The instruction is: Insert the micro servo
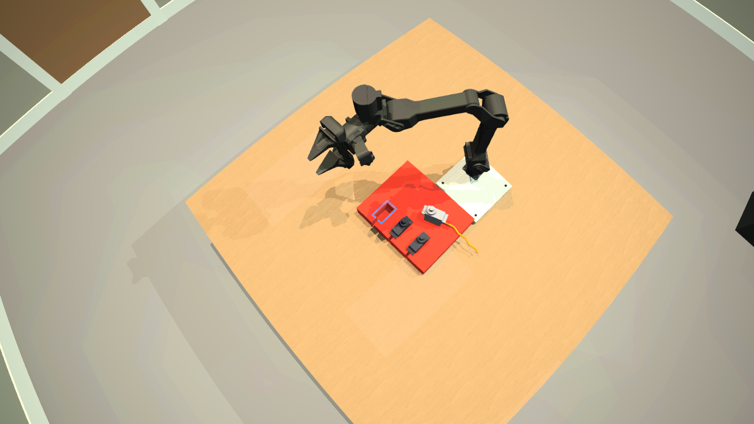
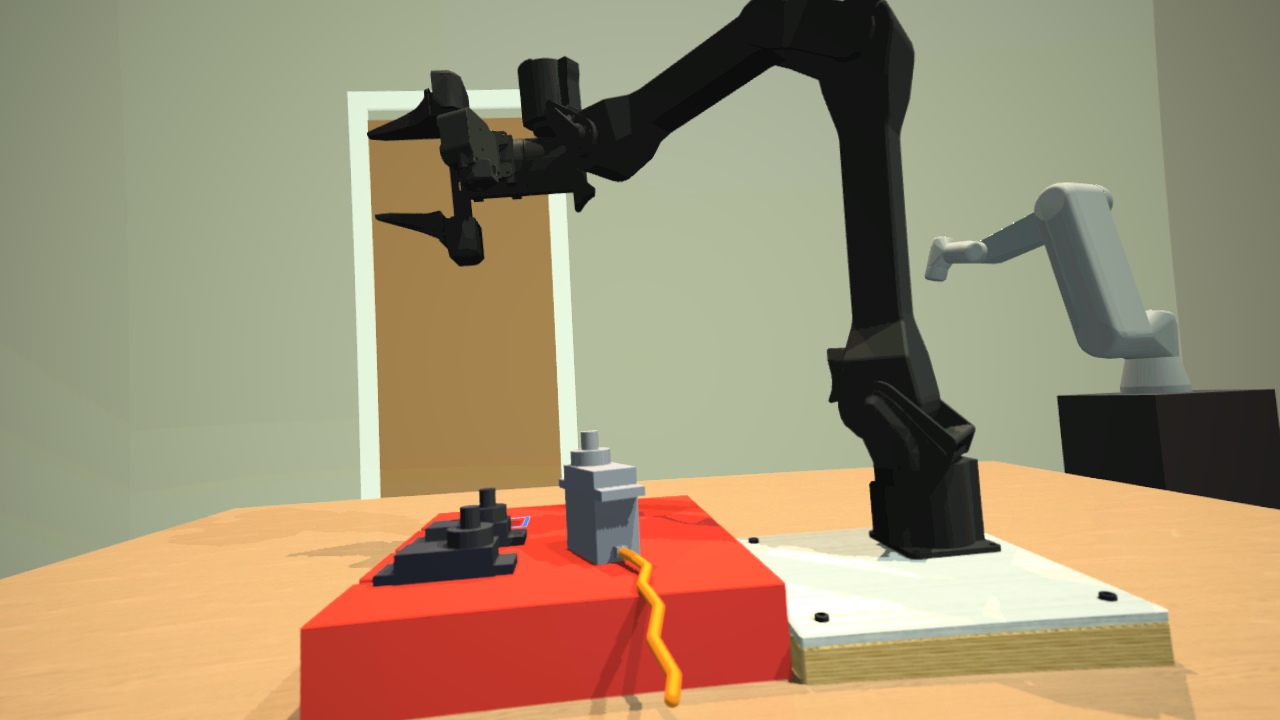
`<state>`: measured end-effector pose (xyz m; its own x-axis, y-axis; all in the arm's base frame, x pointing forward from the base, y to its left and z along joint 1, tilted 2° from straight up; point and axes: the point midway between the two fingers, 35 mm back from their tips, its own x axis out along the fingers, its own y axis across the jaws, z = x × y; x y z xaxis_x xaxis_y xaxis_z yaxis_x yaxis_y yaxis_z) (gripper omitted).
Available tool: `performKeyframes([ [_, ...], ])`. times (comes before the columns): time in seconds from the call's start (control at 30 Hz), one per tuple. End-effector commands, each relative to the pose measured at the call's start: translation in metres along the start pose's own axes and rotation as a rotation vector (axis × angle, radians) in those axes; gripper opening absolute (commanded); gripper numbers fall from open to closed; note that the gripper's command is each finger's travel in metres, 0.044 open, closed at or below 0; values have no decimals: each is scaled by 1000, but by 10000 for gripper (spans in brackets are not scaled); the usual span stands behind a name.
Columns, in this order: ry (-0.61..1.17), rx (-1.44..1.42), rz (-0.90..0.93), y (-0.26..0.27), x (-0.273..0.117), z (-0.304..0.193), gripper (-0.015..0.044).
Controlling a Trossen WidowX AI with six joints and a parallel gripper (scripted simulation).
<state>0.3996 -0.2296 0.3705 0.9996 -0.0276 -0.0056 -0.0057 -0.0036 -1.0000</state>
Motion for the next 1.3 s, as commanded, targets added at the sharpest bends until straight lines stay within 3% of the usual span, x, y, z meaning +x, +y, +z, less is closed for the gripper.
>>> performKeyframes([
  [0.0, 0, 2, 3, 1, 0, 1, 426],
  [0.7, -75, 145, 469, 99, 11, 108, 440],
  [1.27, -171, 74, 942, 174, -46, 199, 440],
])
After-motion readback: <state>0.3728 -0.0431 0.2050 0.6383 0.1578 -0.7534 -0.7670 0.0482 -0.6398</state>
